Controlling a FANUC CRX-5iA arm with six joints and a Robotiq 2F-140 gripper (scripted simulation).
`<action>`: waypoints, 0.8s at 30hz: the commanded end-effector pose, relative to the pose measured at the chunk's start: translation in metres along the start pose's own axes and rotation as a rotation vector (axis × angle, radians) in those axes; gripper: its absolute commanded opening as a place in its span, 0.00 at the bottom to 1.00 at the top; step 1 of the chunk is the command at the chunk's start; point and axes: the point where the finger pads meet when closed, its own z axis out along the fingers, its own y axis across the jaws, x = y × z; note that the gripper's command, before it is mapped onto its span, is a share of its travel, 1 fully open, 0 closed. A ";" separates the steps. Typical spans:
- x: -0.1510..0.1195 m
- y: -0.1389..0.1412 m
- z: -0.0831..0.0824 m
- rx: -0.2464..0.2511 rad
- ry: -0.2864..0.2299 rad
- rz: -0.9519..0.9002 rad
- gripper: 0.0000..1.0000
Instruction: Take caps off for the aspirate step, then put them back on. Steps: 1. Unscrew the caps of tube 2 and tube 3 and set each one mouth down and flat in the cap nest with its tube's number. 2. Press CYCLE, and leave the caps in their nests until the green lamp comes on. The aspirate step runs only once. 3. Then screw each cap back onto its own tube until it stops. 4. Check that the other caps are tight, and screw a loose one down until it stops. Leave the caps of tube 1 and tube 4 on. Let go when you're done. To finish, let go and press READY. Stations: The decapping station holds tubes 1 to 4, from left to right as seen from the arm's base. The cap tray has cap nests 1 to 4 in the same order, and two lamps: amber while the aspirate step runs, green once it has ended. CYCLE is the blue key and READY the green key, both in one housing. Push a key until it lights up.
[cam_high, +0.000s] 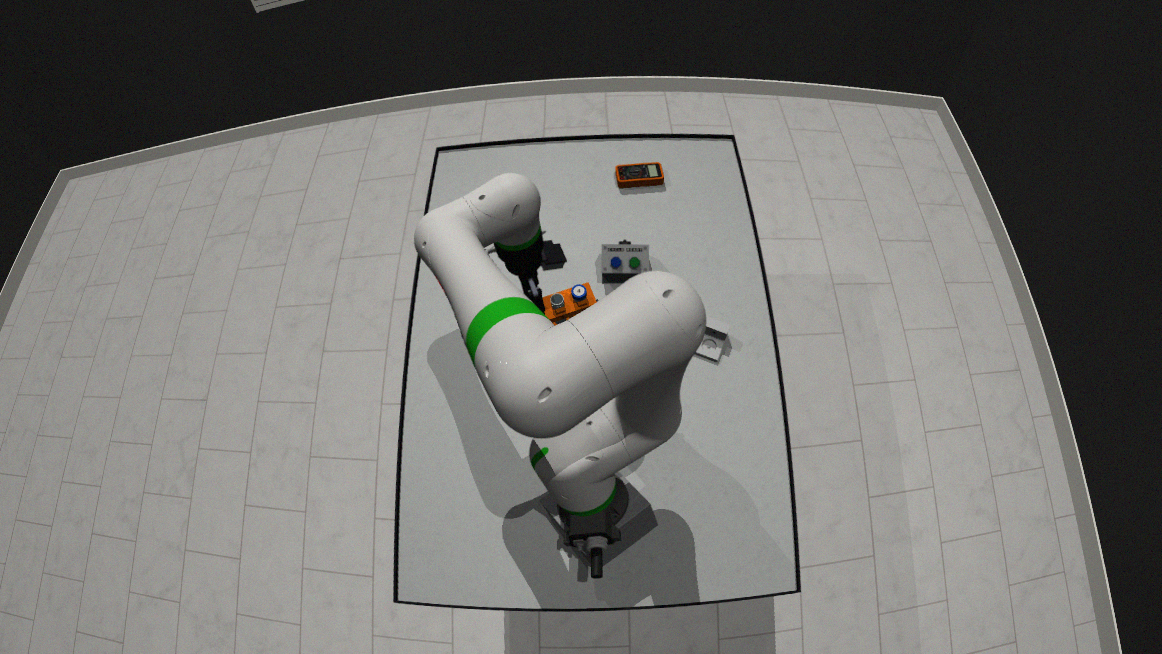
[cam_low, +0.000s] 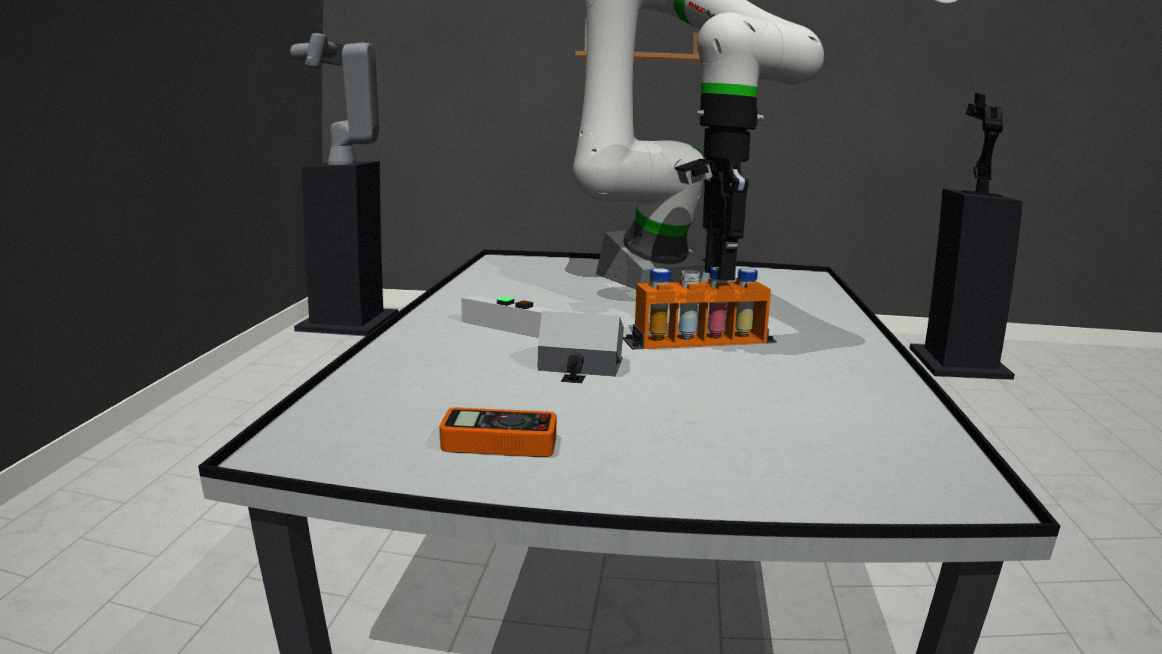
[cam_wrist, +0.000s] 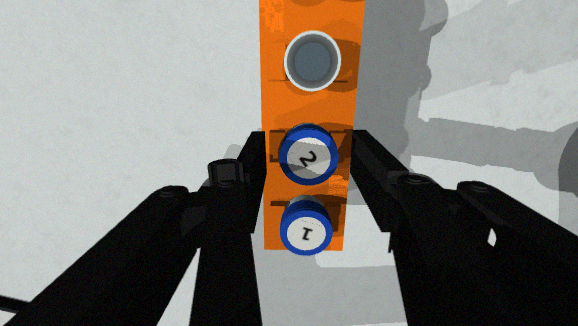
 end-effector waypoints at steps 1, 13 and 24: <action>0.000 -0.001 -0.001 0.001 -0.011 -0.180 0.41; 0.000 -0.001 -0.001 0.002 -0.011 -0.365 0.41; 0.000 -0.001 -0.001 0.002 -0.011 -0.365 0.30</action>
